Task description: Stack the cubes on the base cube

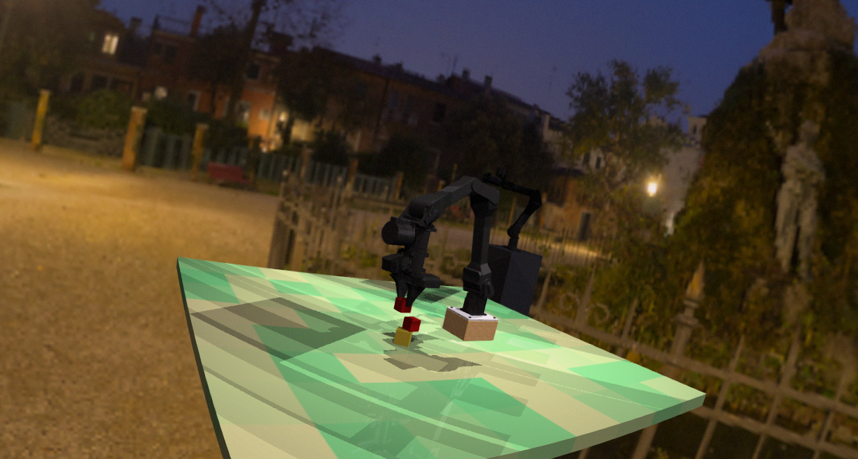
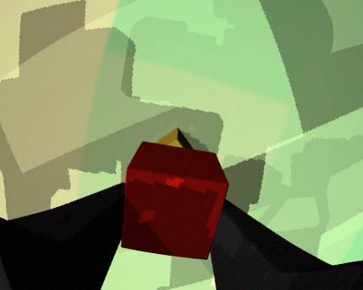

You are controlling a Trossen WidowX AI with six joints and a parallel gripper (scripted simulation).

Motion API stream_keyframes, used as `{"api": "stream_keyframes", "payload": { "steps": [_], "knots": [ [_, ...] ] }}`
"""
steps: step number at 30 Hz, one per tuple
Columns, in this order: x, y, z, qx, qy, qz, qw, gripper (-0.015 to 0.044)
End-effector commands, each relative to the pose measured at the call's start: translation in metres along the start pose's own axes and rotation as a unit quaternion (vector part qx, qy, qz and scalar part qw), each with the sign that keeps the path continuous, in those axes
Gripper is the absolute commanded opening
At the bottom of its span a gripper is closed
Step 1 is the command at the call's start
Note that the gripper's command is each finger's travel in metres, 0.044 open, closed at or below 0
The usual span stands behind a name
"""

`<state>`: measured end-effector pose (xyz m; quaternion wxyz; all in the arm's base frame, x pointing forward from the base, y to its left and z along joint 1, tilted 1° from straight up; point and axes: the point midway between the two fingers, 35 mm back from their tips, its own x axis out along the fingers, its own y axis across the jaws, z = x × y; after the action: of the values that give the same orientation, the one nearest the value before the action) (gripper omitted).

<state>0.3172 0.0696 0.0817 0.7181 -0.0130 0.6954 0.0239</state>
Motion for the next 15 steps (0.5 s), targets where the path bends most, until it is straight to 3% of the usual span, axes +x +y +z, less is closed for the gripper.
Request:
{"api": "stream_keyframes", "payload": {
  "steps": [1,15],
  "knots": [
    [0.0138,0.0001,-0.0025,-0.005,0.003,-0.001,1.0,0.0105],
    [0.0211,-0.0001,-0.0034,-0.005,0.003,-0.001,1.0,0.0105]
  ]
}}
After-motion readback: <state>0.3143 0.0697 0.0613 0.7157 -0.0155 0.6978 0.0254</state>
